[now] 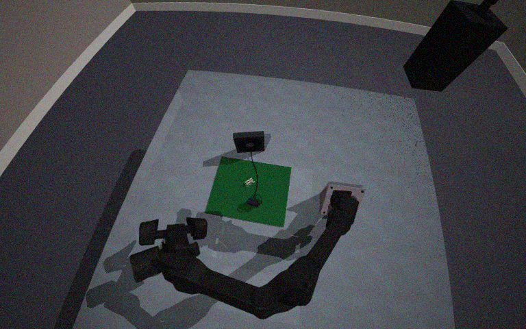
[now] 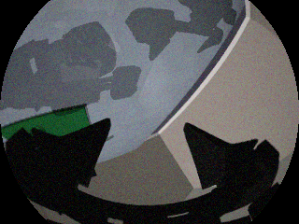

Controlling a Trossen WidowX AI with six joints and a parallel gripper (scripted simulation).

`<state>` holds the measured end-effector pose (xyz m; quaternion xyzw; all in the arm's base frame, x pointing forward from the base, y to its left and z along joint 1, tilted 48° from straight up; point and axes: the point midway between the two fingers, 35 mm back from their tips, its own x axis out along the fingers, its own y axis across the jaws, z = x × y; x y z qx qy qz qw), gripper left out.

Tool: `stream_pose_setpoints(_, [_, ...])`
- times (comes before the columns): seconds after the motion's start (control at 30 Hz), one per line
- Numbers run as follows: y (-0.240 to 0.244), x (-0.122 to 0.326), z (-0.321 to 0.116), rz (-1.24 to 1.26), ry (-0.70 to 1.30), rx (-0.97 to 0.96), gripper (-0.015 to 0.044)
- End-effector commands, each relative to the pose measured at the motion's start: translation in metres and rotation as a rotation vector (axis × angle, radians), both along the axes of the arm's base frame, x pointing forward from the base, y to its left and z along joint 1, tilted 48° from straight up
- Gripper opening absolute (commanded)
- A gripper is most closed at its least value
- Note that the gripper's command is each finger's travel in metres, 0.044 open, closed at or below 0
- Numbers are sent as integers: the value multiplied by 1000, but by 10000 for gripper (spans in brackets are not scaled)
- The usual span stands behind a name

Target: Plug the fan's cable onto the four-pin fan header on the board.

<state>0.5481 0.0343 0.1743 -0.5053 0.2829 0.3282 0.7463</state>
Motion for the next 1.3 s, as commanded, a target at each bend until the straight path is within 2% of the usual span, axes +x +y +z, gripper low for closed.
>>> stream_pose_setpoints(0.0, [-34,-51,-43,-679,411,530,440])
stream_pose_setpoints(0.67, [-70,-122,-76,-1803,915,1075,440])
stream_pose_setpoints(1.0, [-81,-158,-84,-2417,1127,1227,440])
stream_pose_setpoints(1.27, [-87,-186,-87,-2952,1260,1262,440])
